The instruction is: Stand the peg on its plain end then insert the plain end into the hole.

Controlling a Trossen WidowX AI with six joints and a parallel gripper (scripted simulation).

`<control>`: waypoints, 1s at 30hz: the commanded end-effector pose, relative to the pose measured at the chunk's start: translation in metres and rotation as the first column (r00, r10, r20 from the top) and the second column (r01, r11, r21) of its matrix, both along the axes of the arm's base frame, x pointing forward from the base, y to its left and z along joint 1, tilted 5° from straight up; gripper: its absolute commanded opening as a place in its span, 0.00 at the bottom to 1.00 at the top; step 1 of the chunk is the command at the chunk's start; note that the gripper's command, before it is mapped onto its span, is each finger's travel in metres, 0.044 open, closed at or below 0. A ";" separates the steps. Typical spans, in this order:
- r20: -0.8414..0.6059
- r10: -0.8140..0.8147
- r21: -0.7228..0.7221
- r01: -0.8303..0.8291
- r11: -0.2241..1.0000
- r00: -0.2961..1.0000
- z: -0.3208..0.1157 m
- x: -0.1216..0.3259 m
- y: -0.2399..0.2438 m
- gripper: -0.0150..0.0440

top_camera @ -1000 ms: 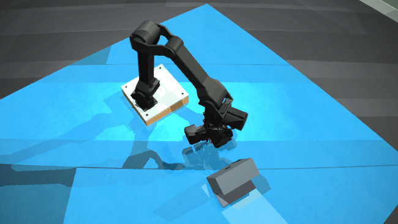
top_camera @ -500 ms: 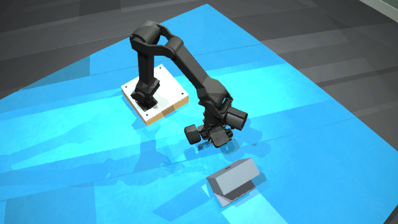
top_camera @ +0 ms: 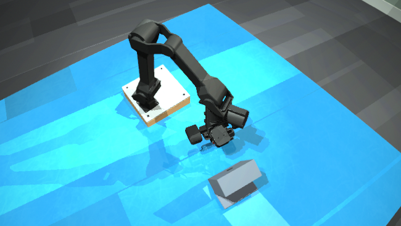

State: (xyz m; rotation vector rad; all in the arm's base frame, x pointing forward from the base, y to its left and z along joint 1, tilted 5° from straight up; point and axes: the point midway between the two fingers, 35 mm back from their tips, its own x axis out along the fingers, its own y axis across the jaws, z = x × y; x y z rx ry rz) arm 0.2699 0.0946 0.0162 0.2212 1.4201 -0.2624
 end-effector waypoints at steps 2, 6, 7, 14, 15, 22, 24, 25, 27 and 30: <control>0.041 -0.004 -0.013 0.005 1.000 0.999 0.003 -0.003 0.001 0.34; 0.074 -0.004 -0.023 0.005 1.000 0.997 0.005 -0.004 0.001 0.34; 0.082 -0.003 -0.026 0.006 1.000 0.997 0.005 -0.005 0.001 0.34; 0.139 -0.001 -0.044 0.007 0.999 0.990 0.008 -0.008 0.003 0.34; 0.147 -0.001 -0.047 0.008 0.999 0.989 0.009 -0.008 0.003 0.34; 0.203 0.003 -0.065 0.010 0.998 0.979 0.012 -0.012 0.004 0.34; 0.219 0.004 -0.071 0.011 0.997 0.976 0.013 -0.013 0.004 0.34; 0.227 0.005 -0.073 0.012 0.997 0.974 0.013 -0.013 0.004 0.34; 0.243 0.006 -0.078 0.013 0.997 0.970 0.014 -0.014 0.005 0.34; 0.266 0.009 -0.086 0.015 0.996 0.964 0.015 -0.016 0.005 0.34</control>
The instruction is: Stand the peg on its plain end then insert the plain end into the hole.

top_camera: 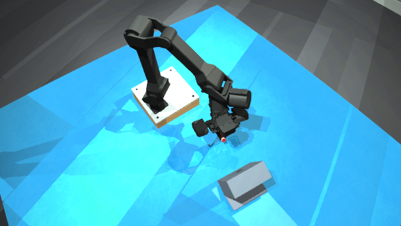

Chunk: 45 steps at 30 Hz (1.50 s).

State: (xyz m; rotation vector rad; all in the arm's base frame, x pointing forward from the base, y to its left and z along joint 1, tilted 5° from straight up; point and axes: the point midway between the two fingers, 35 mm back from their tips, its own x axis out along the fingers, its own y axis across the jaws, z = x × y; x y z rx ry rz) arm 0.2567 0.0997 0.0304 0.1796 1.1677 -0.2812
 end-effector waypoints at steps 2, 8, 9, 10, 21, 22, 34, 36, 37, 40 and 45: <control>0.044 -0.004 -0.012 0.005 1.000 0.999 0.002 -0.003 0.001 0.34; 0.093 -0.003 -0.028 0.005 1.000 0.996 0.004 -0.006 0.002 0.34; 0.101 -0.002 -0.030 0.005 1.000 0.995 0.005 -0.007 0.002 0.34; 0.109 -0.002 -0.033 0.006 0.999 0.994 0.005 -0.008 0.002 0.34; 0.198 0.003 -0.062 0.009 0.998 0.980 0.008 -0.014 0.004 0.34; 0.206 0.004 -0.064 0.010 0.998 0.979 0.009 -0.014 0.004 0.34; 0.300 0.012 -0.095 0.017 0.995 0.954 0.012 -0.021 0.007 0.34; 0.315 0.014 -0.100 0.019 0.995 0.949 0.012 -0.023 0.007 0.34; 0.323 0.015 -0.103 0.019 0.994 0.946 0.012 -0.023 0.008 0.34; 0.346 0.018 -0.111 0.022 0.994 0.938 0.013 -0.025 0.008 0.34; 0.383 0.023 -0.123 0.026 0.992 0.923 0.014 -0.028 0.009 0.34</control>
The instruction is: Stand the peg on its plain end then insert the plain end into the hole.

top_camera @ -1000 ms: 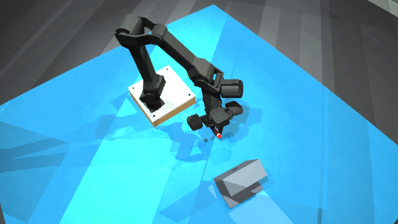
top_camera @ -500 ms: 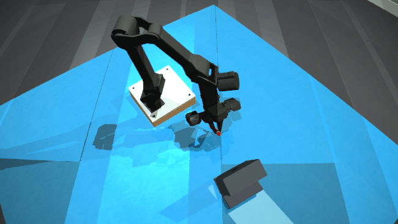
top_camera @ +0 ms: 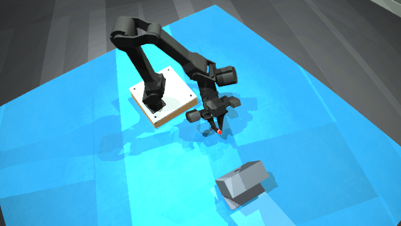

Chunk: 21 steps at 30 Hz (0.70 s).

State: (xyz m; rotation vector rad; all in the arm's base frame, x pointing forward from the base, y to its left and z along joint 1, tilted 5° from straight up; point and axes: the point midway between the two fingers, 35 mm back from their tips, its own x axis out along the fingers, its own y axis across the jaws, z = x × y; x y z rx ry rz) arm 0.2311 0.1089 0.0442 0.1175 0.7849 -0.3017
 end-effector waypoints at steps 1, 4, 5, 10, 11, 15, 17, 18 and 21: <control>0.036 -0.003 -0.008 0.003 1.000 0.999 0.000 -0.003 0.000 0.34; 0.060 -0.002 -0.016 0.003 1.000 0.998 0.001 -0.005 0.001 0.34; 0.068 -0.002 -0.019 0.004 1.000 0.998 0.001 -0.006 0.001 0.34; 0.109 -0.001 -0.032 0.004 0.999 0.994 0.001 -0.009 0.002 0.34; 0.117 0.000 -0.035 0.005 0.999 0.993 0.001 -0.010 0.002 0.34; 0.149 0.001 -0.045 0.006 0.999 0.989 0.002 -0.012 0.003 0.34; 0.165 0.002 -0.051 0.006 0.999 0.986 0.002 -0.014 0.004 0.34; 0.173 0.003 -0.053 0.007 0.999 0.985 0.002 -0.014 0.004 0.34; 0.197 0.004 -0.061 0.008 0.998 0.980 0.002 -0.016 0.004 0.34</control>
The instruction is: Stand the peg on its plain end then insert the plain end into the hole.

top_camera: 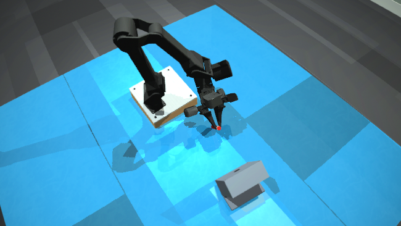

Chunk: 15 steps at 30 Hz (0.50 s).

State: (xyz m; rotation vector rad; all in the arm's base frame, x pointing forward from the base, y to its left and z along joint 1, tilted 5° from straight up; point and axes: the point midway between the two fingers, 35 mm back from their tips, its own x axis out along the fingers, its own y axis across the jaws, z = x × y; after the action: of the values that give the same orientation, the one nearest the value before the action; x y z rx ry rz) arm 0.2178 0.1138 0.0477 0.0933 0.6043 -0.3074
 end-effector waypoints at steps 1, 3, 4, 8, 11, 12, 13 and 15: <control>0.033 -0.002 -0.012 0.002 1.000 0.999 -0.001 -0.003 0.000 0.34; 0.049 -0.002 -0.018 0.002 1.000 0.999 -0.001 -0.005 0.000 0.34; 0.057 -0.001 -0.021 0.003 1.000 0.998 -0.001 -0.005 0.000 0.34; 0.090 0.000 -0.031 0.003 1.000 0.996 -0.001 -0.008 0.001 0.34; 0.114 0.001 -0.039 0.004 0.999 0.993 -0.001 -0.010 0.002 0.34; 0.122 0.001 -0.042 0.004 0.999 0.992 -0.001 -0.011 0.002 0.34; 0.130 0.001 -0.045 0.004 0.999 0.991 -0.001 -0.011 0.002 0.34; 0.147 0.002 -0.050 0.005 0.999 0.989 -0.001 -0.013 0.003 0.34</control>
State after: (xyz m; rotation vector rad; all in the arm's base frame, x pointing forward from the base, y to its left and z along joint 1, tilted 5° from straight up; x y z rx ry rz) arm 0.2079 0.1168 0.0474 0.0719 0.4779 -0.3123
